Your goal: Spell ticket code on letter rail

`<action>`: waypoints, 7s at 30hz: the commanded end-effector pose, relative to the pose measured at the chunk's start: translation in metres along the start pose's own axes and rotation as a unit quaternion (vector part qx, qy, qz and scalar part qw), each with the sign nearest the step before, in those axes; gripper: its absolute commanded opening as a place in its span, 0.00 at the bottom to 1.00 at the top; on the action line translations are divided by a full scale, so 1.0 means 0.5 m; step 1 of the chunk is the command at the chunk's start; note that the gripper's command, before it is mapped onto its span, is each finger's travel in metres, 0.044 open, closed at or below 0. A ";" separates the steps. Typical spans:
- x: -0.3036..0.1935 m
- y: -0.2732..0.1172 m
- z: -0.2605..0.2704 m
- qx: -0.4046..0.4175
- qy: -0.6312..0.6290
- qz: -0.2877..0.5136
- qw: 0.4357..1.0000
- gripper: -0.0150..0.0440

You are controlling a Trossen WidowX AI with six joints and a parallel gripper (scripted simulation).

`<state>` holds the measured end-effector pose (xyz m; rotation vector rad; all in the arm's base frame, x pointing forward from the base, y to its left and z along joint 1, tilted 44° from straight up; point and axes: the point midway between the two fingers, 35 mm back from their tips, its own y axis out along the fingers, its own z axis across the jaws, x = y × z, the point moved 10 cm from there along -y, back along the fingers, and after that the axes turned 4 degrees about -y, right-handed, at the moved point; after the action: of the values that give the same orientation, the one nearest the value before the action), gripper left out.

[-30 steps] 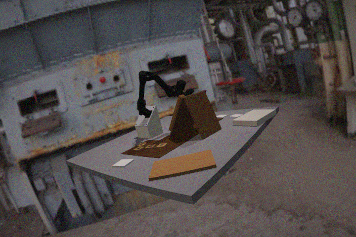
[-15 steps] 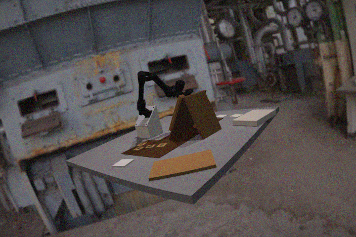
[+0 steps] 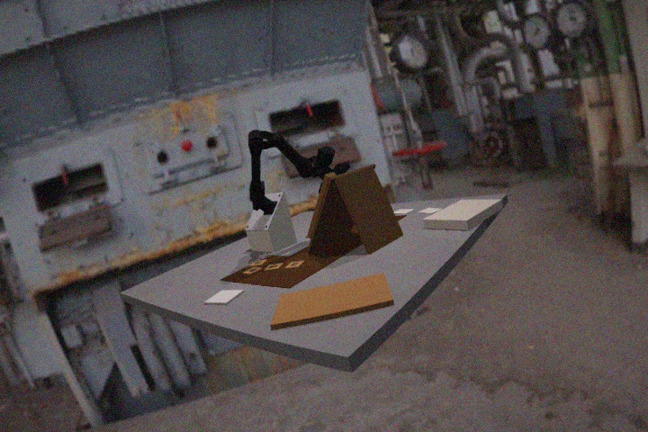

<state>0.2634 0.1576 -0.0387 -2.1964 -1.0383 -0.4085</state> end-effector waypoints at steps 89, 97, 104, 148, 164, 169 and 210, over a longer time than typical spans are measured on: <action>0.000 -0.032 -0.081 0.001 0.001 -0.004 1.000 0.75; -0.009 -0.038 -0.077 0.001 0.001 -0.003 1.000 0.75; -0.013 -0.044 -0.076 0.001 0.001 -0.003 1.000 0.75; -0.024 -0.072 -0.070 0.002 0.001 -0.003 1.000 0.75; -0.023 -0.077 -0.070 0.002 0.001 -0.003 1.000 0.75; -0.022 -0.079 -0.070 0.002 0.001 -0.003 1.000 0.75; -0.015 -0.085 -0.073 0.002 0.002 -0.003 1.000 0.75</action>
<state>0.2253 0.1470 0.0000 -2.1940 -1.0455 -0.3941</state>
